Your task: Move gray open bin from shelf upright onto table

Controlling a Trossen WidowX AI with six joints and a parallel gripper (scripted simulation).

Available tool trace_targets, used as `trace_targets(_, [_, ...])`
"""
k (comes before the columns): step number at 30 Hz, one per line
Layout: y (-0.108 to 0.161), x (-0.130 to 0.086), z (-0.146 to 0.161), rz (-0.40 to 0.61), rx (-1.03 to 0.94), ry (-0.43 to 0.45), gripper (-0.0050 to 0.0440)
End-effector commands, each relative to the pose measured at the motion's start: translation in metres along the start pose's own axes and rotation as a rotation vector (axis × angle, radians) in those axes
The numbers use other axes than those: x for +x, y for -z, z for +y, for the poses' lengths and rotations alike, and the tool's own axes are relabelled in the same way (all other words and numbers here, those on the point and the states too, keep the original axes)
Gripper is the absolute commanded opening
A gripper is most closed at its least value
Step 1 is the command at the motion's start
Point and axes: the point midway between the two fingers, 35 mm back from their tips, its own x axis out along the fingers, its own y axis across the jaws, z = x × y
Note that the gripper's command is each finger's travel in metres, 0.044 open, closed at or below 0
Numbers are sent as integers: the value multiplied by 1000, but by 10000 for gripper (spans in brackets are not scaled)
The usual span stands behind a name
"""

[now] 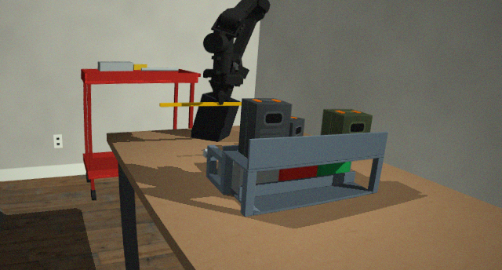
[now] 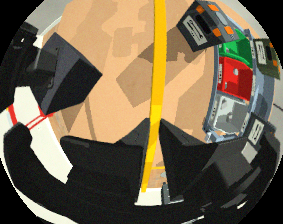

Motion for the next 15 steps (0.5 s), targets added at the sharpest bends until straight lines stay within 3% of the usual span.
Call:
trace_targets(1, [1, -5, -9, 18, -4, 19, 0])
trace_targets(15, [-1, -4, -12, 15, -5, 18, 0])
